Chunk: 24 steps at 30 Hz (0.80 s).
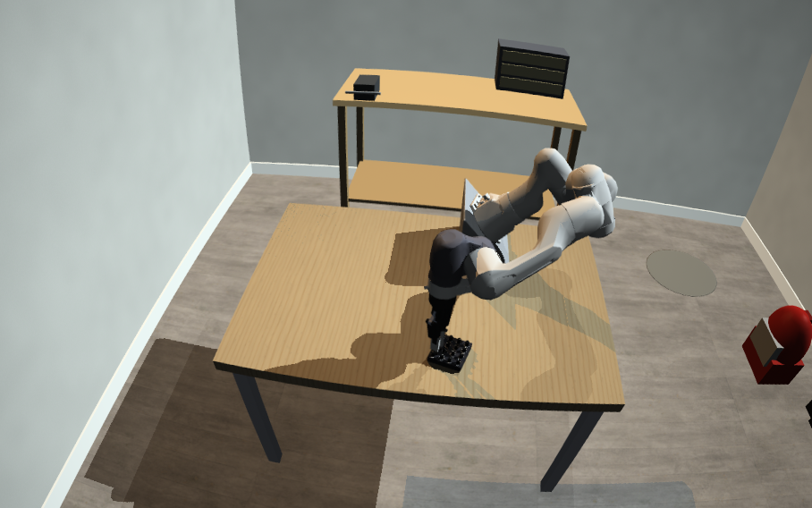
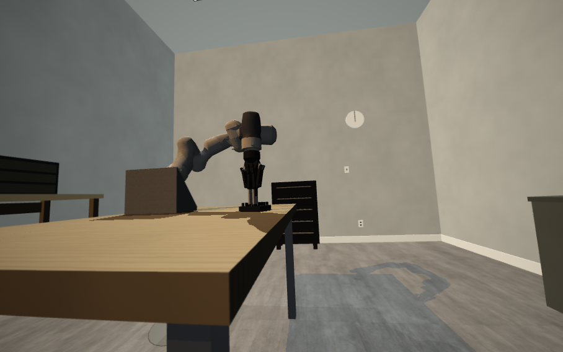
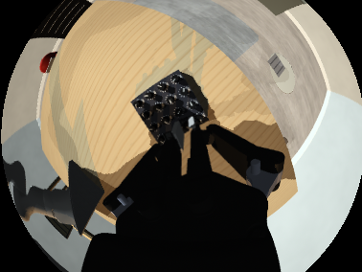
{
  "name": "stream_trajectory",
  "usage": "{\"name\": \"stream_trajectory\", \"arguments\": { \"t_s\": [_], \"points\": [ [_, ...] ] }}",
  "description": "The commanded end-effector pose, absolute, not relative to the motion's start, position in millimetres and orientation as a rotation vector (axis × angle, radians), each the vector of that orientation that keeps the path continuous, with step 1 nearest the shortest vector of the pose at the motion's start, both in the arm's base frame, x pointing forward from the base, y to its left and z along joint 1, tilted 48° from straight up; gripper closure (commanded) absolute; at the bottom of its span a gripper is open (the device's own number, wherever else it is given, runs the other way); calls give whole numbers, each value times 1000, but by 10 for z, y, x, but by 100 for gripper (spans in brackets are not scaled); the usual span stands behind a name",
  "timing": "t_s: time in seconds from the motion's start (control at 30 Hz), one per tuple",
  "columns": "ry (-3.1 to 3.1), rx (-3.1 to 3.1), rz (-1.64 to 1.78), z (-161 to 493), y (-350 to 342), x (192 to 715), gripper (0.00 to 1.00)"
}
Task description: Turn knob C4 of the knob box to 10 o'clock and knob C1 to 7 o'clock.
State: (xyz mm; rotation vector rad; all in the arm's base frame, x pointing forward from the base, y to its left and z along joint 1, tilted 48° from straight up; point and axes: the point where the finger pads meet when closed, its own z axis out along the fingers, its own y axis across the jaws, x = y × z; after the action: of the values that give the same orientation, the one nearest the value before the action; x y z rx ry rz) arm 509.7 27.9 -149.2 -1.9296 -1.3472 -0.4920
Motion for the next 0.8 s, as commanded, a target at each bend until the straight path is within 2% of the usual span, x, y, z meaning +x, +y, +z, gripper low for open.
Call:
{"name": "stream_trajectory", "arguments": {
  "t_s": [0.0, 0.13, 0.17, 0.77],
  "points": [
    [-1348, -1929, -493, -1508, 289, 5088, 88],
    [-1348, -1929, -493, -1508, 289, 5088, 88],
    [-1348, -1929, -493, -1508, 289, 5088, 95],
    [-1348, -1929, -493, -1508, 289, 5088, 95]
  ]
}}
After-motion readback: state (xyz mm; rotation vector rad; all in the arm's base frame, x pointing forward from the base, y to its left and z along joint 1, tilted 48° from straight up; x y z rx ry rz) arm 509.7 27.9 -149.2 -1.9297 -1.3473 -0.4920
